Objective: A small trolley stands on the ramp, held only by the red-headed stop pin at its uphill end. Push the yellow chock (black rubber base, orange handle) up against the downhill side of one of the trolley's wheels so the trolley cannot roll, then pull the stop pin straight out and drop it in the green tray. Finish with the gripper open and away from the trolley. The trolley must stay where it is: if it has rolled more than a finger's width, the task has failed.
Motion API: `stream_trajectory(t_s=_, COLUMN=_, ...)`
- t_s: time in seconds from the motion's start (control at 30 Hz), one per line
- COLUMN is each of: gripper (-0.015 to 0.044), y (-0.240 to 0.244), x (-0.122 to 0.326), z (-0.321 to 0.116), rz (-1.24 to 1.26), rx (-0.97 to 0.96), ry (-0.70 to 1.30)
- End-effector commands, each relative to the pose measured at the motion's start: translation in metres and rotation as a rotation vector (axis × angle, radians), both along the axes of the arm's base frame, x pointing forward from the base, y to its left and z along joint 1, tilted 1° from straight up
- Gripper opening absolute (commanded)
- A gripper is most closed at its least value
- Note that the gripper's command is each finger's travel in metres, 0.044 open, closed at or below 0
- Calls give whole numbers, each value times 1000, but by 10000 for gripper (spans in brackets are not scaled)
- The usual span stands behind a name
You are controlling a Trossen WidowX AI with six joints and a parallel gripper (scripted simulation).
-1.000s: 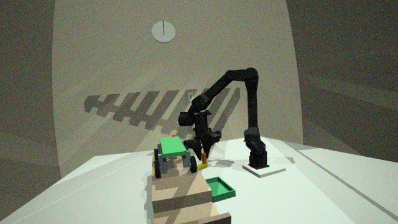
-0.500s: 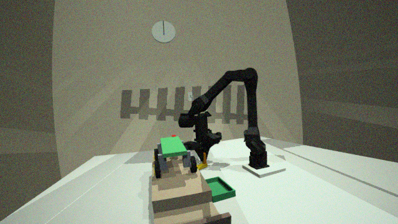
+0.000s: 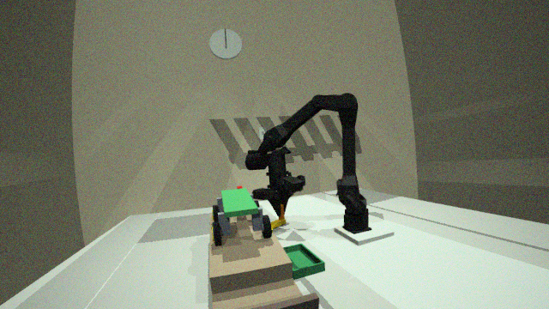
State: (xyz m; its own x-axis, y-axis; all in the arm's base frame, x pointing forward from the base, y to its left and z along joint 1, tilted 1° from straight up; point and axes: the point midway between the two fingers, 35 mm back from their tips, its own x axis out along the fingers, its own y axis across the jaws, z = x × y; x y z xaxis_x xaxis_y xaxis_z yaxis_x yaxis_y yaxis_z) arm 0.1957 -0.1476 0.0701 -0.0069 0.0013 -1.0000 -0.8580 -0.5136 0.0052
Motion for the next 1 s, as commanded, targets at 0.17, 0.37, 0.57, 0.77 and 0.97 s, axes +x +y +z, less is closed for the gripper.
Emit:
stream_trajectory(t_s=0.17, gripper=0, y=0, x=0, z=29, rz=2, rx=-4, ry=-2)
stream_trajectory(t_s=0.37, gripper=0, y=0, x=0, z=47, rz=2, rx=-4, ry=-2)
stream_trajectory(t_s=0.57, gripper=0, y=0, x=0, z=64, rz=2, rx=-4, ry=-2)
stream_trajectory(t_s=0.77, gripper=0, y=0, x=0, z=82, rz=2, rx=-4, ry=-2)
stream_trajectory(t_s=0.97, gripper=0, y=0, x=0, z=100, rz=2, rx=-4, ry=-2)
